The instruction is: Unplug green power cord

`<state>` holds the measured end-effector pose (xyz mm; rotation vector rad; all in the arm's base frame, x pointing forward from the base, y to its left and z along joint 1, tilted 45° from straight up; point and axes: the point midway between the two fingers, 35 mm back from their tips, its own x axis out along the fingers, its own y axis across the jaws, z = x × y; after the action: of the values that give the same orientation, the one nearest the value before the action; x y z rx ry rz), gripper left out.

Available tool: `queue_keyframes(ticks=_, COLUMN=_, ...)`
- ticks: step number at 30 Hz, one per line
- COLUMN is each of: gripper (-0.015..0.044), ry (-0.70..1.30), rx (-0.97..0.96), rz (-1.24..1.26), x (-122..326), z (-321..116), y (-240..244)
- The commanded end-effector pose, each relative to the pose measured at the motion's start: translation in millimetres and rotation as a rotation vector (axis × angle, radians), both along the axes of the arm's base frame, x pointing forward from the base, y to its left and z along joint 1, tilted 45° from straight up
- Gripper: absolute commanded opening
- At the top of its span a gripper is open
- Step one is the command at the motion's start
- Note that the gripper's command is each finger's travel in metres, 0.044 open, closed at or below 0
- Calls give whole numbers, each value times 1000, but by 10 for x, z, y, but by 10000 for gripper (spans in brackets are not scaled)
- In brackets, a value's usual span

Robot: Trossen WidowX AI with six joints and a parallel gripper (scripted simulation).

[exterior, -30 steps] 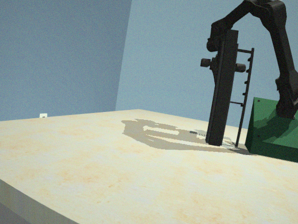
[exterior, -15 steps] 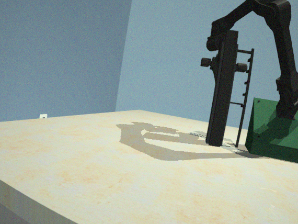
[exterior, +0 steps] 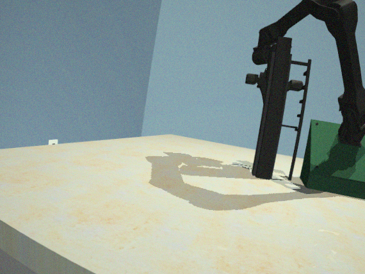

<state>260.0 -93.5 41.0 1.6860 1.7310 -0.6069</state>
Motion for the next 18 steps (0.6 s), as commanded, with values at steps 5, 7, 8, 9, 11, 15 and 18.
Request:
queue_keyframes(ticks=5, gripper=48, ry=0, rx=0, rz=0, x=0, z=0, y=0)
queue_keyframes(ticks=7, gripper=35, ry=0, rx=0, rz=0, x=0, z=0, y=0)
queue_keyframes(ticks=8, gripper=28, ry=0, rx=0, rz=0, x=0, z=0, y=0)
queue_keyframes(ticks=9, gripper=22, ry=0, rx=0, rz=0, x=0, z=0, y=0)
queue_keyframes(ticks=11, gripper=8, ry=0, rx=0, rz=0, x=0, z=0, y=0)
queue_keyframes(ticks=15, gripper=0, ry=0, rx=0, rz=0, x=4, z=-10, y=-12)
queue_keyframes(ticks=18, gripper=0, ry=0, rx=0, rz=-1, x=12, z=-33, y=-40)
